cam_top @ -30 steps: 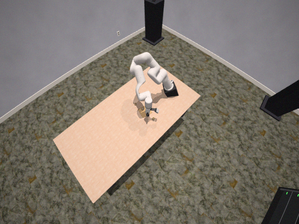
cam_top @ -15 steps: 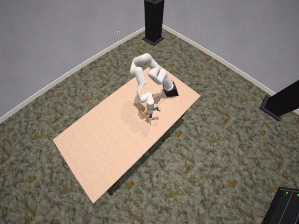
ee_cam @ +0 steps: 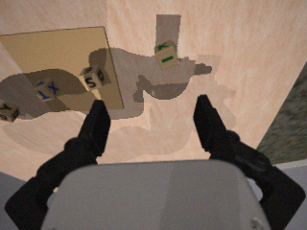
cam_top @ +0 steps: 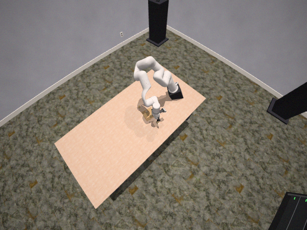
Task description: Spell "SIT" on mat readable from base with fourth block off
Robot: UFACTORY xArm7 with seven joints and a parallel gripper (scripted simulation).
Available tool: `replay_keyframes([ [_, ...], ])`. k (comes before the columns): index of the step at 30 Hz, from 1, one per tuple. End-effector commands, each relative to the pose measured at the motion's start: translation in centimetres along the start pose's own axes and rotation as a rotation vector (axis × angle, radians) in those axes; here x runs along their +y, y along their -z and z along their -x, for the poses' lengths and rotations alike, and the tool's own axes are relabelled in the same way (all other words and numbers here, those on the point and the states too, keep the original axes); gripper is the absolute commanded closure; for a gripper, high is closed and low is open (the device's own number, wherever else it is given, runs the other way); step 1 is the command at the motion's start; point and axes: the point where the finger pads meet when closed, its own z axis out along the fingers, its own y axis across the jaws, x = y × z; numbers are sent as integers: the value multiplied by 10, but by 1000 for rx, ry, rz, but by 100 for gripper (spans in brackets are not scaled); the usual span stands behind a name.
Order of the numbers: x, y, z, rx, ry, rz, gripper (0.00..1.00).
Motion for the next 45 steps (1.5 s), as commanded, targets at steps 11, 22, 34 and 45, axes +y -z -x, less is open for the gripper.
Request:
replay_keyframes([
  [11, 21, -6, -10, 18, 324, -8, 0],
  [22, 23, -6, -12, 20, 367, -7, 37],
  [34, 23, -6, -12, 20, 367, -7, 37],
  [45, 23, -6, -12, 20, 367, -7, 37],
])
